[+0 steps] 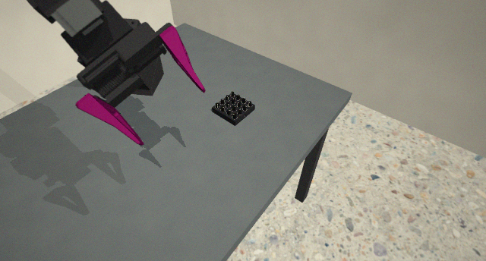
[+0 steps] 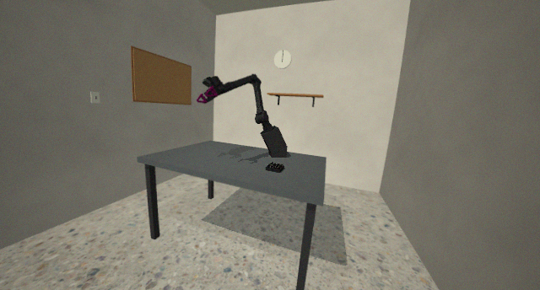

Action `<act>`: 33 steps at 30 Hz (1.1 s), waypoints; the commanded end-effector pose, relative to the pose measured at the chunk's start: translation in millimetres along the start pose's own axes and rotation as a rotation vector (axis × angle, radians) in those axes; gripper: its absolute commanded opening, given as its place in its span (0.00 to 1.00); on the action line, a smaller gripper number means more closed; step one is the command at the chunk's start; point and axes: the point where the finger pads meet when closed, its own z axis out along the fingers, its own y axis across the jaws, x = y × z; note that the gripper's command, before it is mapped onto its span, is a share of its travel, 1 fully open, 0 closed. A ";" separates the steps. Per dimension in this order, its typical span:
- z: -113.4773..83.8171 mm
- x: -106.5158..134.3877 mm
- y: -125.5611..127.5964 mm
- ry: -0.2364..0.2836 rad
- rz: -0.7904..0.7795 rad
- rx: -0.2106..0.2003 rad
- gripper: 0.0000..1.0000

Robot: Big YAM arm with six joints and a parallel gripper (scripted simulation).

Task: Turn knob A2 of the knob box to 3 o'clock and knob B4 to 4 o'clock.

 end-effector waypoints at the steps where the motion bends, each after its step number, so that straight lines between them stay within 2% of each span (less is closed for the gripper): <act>1: 0.1 -56.1 3.9 -0.093 -0.018 -0.006 1.00; 5: -4.8 -61.7 2.2 -0.105 -0.018 -0.003 1.00; 6: 5.3 -57.1 28.1 -0.107 -0.008 -0.048 1.00; 9: 5.3 -57.1 28.5 -0.107 -0.008 -0.051 1.00; 10: 28.1 -5.7 45.9 0.022 0.031 -0.056 1.00; 11: 28.1 -5.7 45.9 0.022 0.031 -0.056 1.00; 13: 38.4 18.9 56.1 0.074 0.042 -0.059 1.00; 16: 44.7 86.2 67.5 0.198 0.046 -0.057 1.00; 22: 57.7 162.4 99.1 0.355 0.055 -0.053 1.00; 23: 58.7 175.3 104.3 0.381 0.055 -0.051 1.00; 25: 58.7 175.3 104.3 0.381 0.055 -0.051 1.00; 26: 59.4 211.6 118.6 0.454 0.051 -0.045 1.00; 33: 51.9 289.5 147.2 0.607 0.026 -0.024 1.00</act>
